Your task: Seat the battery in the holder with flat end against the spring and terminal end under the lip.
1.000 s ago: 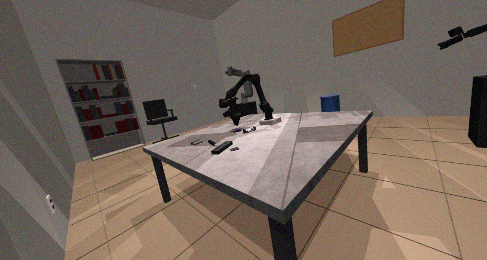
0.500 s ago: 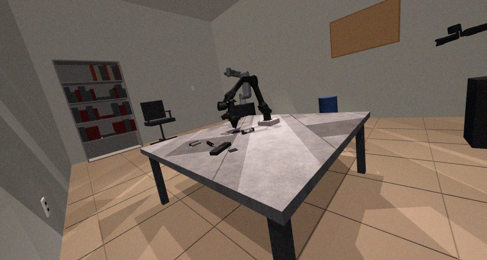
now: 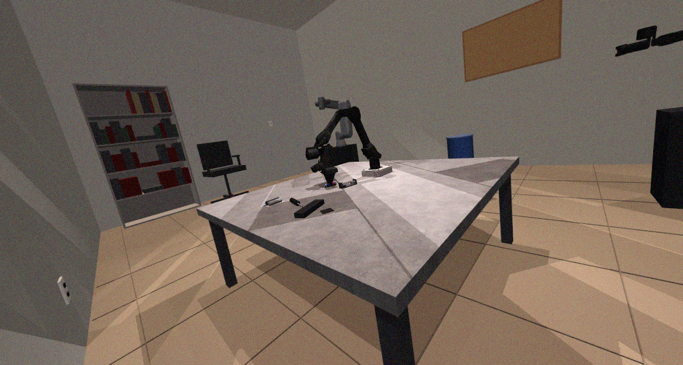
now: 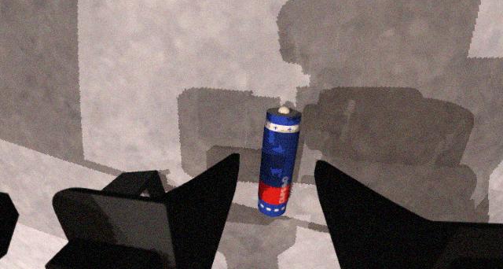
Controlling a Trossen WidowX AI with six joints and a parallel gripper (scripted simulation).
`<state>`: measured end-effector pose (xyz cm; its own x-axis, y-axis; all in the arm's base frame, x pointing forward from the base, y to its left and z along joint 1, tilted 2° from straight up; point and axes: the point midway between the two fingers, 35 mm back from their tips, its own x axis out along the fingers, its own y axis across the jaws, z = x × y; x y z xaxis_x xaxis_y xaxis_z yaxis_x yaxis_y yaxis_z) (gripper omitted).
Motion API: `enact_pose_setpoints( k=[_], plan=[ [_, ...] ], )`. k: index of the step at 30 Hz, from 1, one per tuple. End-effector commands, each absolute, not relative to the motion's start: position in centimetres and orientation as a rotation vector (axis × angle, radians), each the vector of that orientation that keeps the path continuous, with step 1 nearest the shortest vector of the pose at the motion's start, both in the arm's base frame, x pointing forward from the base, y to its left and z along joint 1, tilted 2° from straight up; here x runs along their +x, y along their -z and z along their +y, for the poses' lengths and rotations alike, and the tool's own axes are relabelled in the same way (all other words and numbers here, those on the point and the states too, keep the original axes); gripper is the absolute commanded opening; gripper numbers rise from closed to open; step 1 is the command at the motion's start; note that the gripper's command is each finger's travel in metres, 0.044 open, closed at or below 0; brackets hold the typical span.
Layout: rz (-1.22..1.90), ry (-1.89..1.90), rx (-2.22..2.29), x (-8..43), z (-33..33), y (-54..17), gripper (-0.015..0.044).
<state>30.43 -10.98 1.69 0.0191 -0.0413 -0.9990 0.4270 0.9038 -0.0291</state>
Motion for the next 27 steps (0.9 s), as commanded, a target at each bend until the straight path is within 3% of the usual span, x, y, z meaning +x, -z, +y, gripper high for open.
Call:
enact_pose_setpoints(
  k=[1,4,9,13,27],
  plan=[
    [1.530,0.375,0.317,30.2,-11.0,-0.7,0.0223],
    [1.529,0.375,0.318,30.2,-11.0,-0.4,0.0223],
    [1.529,0.375,0.318,30.2,-11.0,-0.4,0.0092],
    [1.529,0.375,0.318,30.2,-11.0,-0.4,0.0065],
    [1.529,0.375,0.318,30.2,-10.8,-5.4,0.0061]
  ],
)
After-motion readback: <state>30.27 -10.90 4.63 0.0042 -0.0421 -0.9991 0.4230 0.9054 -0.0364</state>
